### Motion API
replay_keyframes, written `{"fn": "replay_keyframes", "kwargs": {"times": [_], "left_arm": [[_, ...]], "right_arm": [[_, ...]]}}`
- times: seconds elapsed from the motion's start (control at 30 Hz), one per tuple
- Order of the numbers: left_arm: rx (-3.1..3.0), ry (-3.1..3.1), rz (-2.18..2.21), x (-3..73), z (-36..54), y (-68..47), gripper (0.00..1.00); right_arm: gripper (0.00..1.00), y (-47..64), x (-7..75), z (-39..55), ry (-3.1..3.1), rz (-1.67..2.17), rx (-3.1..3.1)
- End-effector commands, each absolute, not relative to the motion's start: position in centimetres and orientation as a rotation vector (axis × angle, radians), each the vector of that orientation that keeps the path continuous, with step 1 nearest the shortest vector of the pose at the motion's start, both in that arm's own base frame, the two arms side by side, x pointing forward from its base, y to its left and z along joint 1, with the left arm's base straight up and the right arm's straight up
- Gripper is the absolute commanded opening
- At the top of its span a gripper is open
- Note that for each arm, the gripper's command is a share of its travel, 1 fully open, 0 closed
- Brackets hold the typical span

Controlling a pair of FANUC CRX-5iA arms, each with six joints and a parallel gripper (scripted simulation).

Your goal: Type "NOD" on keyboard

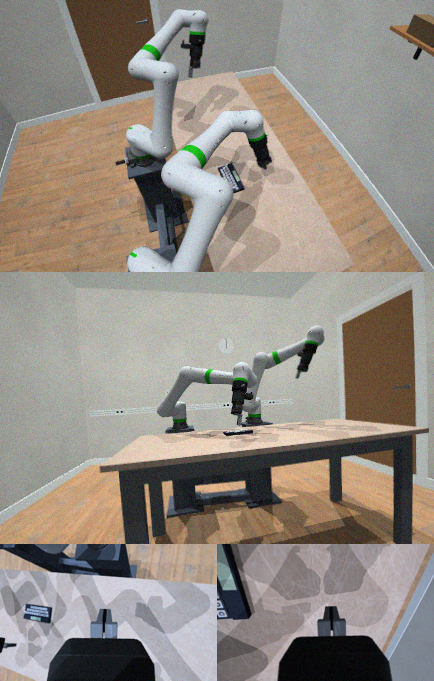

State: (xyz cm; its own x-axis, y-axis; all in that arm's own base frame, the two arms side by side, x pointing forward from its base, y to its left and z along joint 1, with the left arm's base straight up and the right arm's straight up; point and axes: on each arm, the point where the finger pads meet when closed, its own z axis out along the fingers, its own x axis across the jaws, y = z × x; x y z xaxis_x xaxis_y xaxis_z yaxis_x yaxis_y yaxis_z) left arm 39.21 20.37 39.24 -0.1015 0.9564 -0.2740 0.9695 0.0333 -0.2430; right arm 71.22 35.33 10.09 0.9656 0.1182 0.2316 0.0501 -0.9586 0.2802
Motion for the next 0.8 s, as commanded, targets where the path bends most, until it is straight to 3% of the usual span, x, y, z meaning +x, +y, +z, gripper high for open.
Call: {"fn": "replay_keyframes", "kwargs": {"times": [0.0,0.53,0.57,0.77], "left_arm": [[2.082,2.232,-0.573,39.2,39.3,20.3,0.17],[2.082,2.232,-0.573,39.2,39.3,20.3,0.17],[2.082,2.232,-0.573,39.2,39.3,20.3,0.00],[2.092,2.234,-0.579,40.3,38.6,19.2,0.00]], "right_arm": [[0.17,35.3,71.3,10.3,0.123,0.363,2.842],[0.17,35.3,71.3,10.3,0.123,0.363,2.842],[1.00,35.3,71.3,10.3,0.123,0.363,2.842],[1.00,34.7,71.5,10.4,0.122,0.358,2.841]]}}
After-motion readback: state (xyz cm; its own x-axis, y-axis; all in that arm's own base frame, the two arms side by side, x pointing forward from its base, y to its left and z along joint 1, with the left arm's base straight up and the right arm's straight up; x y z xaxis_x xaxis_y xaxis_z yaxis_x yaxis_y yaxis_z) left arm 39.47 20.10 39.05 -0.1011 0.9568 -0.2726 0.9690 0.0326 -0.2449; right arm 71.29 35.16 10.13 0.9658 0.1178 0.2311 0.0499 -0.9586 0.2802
